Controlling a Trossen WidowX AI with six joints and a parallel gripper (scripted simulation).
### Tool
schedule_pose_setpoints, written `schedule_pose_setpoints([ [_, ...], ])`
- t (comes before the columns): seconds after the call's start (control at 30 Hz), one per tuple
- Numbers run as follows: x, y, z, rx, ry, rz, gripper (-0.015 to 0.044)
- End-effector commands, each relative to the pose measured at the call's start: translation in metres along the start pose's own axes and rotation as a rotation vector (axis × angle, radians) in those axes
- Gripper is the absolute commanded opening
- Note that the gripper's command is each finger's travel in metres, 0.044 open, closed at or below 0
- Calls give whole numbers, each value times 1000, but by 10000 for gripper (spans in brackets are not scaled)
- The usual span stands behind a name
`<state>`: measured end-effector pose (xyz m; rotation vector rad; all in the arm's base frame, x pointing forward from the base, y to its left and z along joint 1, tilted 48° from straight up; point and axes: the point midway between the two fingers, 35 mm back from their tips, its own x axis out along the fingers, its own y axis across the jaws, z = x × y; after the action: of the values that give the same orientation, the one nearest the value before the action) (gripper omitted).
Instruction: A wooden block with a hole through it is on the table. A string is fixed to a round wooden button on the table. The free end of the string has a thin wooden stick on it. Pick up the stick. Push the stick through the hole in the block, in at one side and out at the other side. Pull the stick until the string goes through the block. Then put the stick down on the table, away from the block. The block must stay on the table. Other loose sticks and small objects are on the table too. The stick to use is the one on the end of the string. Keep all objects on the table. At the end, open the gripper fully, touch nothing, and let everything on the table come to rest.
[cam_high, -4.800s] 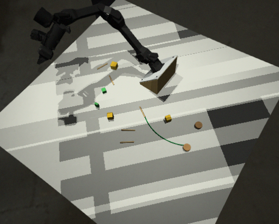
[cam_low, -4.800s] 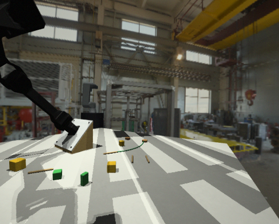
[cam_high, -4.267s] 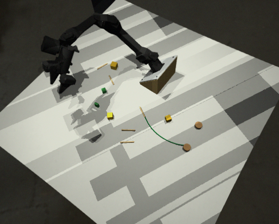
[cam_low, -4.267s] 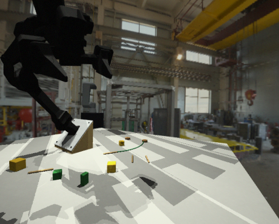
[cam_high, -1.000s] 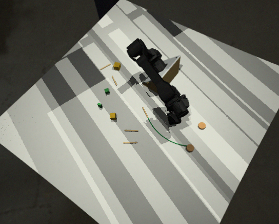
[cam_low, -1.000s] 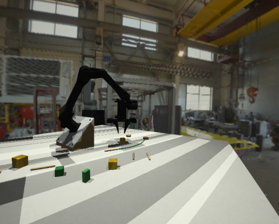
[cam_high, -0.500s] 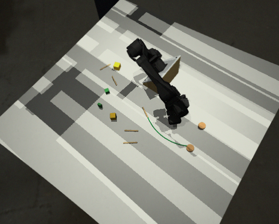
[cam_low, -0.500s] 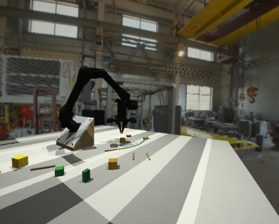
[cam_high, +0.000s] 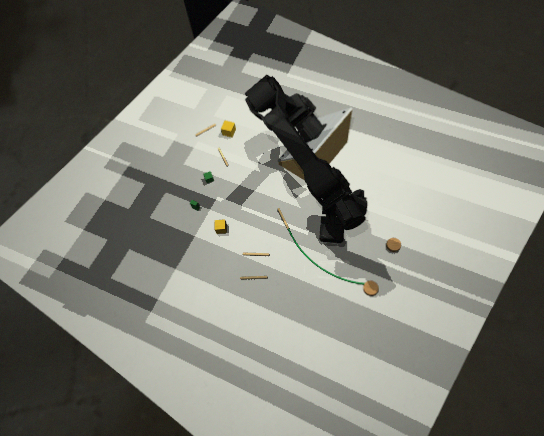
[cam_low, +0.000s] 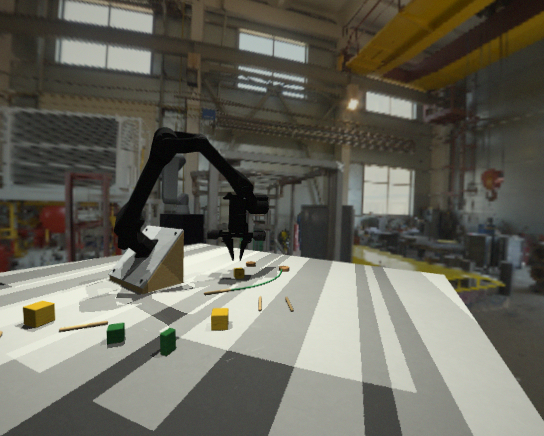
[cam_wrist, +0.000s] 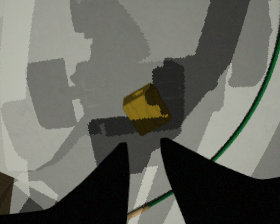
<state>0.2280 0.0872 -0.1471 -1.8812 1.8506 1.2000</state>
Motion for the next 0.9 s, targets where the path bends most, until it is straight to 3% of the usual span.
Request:
schedule_pose_setpoints([
  [0.0, -3, -2, -12, 334, -2, -5, 184],
  [0.33, -4, -5, -44, 1392, -7, -4, 440],
  [0.53, -4, -5, -63, 2024, -8, -3, 440],
  [0.87, -3, -3, -86, 2724, -7, -3, 440],
])
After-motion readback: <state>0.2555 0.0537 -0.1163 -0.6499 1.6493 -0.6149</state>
